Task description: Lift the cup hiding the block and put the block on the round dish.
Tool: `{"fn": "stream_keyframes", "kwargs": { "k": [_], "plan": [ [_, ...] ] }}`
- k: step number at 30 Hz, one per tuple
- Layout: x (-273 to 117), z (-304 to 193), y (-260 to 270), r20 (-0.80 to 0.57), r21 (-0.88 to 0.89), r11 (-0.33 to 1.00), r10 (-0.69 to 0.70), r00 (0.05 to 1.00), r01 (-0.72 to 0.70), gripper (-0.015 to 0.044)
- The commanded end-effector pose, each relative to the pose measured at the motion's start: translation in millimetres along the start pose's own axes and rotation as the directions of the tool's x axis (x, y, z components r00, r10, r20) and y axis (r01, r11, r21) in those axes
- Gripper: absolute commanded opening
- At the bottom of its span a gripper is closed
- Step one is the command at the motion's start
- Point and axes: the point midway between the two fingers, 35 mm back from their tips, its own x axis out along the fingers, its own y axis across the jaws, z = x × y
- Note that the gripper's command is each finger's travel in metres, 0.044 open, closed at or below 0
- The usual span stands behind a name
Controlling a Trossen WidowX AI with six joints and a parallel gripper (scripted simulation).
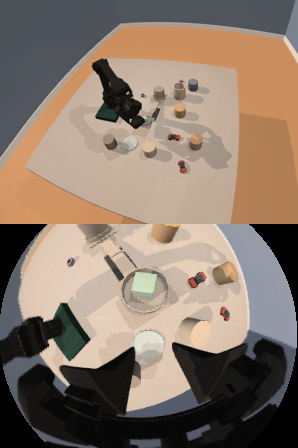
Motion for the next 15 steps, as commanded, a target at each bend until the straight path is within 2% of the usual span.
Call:
{"fn": "stream_keyframes", "kwargs": {
  "k": [1,7,15],
  "plan": [
    [-6.7,33.9,-3.2,0.003,0.110,0.994,0.015,1.000,-0.016,0.0260],
    [-16.6,85.9,-0.2,0.007,0.275,0.961,0.039,0.999,-0.039,0.0260],
    [-14.4,87.4,0.1,0.007,0.280,0.959,0.040,0.999,-0.040,0.0260]
  ]
}}
